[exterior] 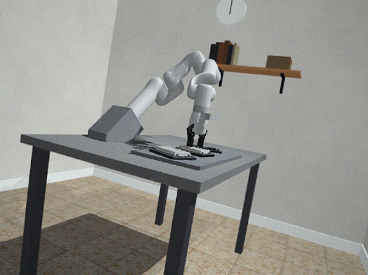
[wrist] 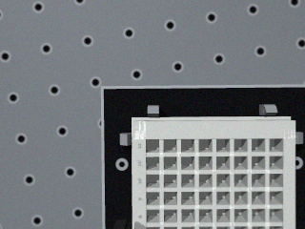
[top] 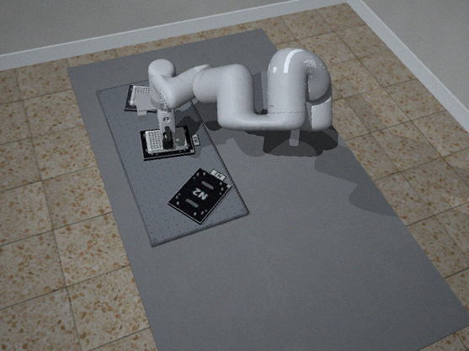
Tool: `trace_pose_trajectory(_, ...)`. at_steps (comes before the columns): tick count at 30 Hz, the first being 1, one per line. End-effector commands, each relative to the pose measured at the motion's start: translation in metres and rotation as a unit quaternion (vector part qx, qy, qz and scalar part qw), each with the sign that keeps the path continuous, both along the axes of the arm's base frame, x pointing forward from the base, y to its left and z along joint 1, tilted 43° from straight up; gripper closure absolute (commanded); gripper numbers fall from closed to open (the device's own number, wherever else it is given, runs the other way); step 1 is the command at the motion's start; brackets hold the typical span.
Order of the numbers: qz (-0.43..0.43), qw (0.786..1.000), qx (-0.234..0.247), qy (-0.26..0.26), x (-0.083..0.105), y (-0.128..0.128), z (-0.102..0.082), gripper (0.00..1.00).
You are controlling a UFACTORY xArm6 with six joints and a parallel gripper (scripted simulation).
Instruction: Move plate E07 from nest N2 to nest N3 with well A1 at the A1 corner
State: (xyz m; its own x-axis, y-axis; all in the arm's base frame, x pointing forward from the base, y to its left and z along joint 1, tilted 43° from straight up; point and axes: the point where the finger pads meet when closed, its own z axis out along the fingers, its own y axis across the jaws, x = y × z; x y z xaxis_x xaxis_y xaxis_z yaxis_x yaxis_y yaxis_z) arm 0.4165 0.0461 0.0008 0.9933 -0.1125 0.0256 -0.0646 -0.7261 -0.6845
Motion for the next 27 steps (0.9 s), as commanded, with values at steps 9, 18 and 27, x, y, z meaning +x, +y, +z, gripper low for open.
trace_pose_trajectory(9,-0.001,1.0,-0.001,-0.001,0.0,-0.012,0.013,0.0)
trace_pose_trajectory(18,-0.001,1.0,-0.001,-0.001,-0.002,-0.022,0.024,0.0)
trace_pose_trajectory(27,-0.001,1.0,-0.001,-0.001,-0.003,-0.03,0.032,0.0)
